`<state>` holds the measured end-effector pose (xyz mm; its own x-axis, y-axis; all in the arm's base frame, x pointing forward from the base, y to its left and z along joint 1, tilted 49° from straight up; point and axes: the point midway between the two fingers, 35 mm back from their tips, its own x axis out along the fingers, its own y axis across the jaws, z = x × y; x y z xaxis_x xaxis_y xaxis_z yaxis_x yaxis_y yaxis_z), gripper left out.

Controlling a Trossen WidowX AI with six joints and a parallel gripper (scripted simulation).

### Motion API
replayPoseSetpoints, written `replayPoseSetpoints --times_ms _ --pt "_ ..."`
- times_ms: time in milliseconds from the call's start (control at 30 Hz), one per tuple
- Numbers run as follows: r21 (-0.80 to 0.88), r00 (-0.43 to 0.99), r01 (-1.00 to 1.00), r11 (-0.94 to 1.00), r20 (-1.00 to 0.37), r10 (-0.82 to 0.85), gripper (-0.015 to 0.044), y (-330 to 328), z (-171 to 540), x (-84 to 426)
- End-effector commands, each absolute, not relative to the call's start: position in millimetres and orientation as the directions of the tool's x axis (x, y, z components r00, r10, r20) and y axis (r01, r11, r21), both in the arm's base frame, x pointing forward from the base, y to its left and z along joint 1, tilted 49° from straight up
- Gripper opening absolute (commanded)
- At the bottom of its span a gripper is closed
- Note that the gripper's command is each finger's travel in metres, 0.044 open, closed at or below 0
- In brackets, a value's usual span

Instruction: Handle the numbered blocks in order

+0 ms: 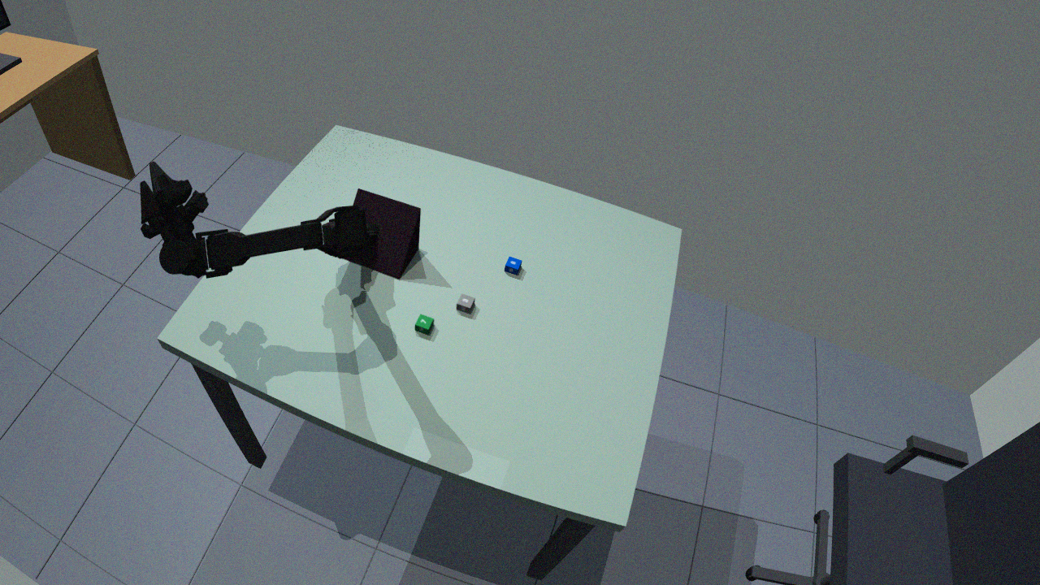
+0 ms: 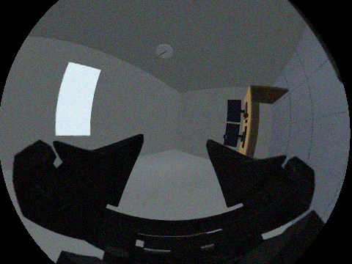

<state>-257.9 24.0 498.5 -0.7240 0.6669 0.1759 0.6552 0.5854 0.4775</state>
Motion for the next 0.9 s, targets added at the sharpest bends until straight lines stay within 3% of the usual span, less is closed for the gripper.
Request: replayPoseSetpoints --times_ms 0,133,467,667,867 --pt "0.48 -0.727 0.652 0.587 0.176 0.664 0.04 23 498 -258" --pt "0.55 -0.798 0.562 0.618 0.165 0.579 0.04 -5 493 -264" --pt "0.858 -0.992 0.12 0.499 0.083 0.097 0.04 -142 460 -246" --pt "0.965 -0.978 -0.041 0.26 0.015 -0.209 0.04 -215 437 -201" --pt "0.998 -0.871 -0.055 -0.03 -0.063 -0.487 0.04 -270 411 -135"
